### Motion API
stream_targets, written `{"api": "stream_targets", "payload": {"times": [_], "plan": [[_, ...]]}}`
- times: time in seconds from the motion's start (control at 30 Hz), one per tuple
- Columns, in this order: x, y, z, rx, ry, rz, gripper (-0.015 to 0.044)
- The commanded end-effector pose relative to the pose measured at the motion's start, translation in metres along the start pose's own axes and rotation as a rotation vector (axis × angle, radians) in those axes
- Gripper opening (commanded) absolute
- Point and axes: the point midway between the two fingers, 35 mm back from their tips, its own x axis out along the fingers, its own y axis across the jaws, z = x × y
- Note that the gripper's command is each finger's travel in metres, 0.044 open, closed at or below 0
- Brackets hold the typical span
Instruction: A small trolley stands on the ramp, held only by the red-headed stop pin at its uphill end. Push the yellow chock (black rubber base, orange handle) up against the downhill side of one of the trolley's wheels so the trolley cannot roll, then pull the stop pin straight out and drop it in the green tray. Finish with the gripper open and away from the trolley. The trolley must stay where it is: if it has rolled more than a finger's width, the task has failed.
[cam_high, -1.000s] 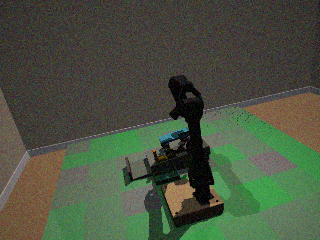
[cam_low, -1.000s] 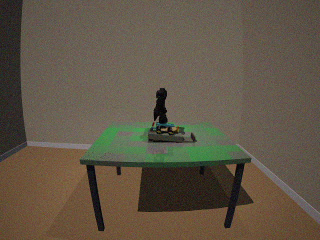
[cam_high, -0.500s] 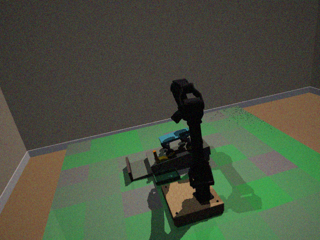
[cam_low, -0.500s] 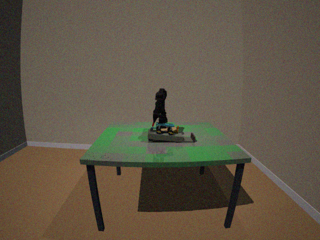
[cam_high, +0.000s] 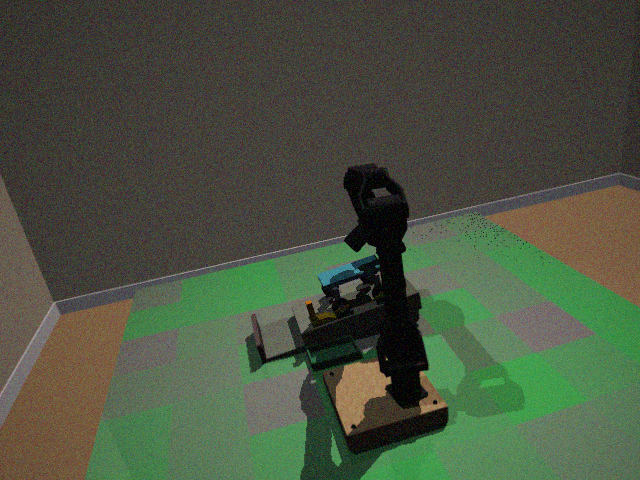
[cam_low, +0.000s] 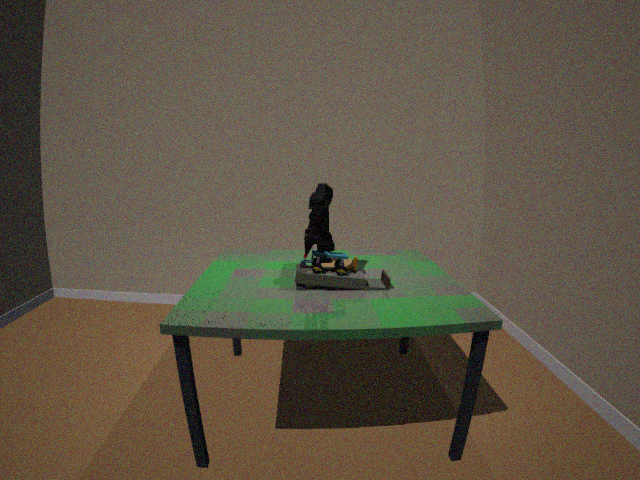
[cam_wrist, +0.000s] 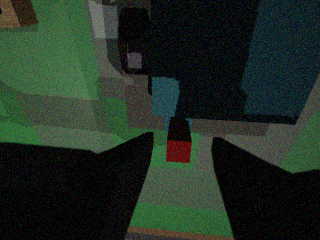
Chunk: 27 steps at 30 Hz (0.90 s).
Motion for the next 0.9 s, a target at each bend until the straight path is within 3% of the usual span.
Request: {"api": "stream_targets", "payload": {"times": [0.0,0.53,0.7,0.87], "plan": [[0.008,0.001,0.0,-0.006,0.001,0.006,0.019],[0.026,0.003,0.0,-0.006,0.002,0.006,0.019],[0.022,0.001,0.0,0.0,0.002,0.002,0.0059],[0.022,0.001,0.0,0.0,0.002,0.002,0.0025]]}}
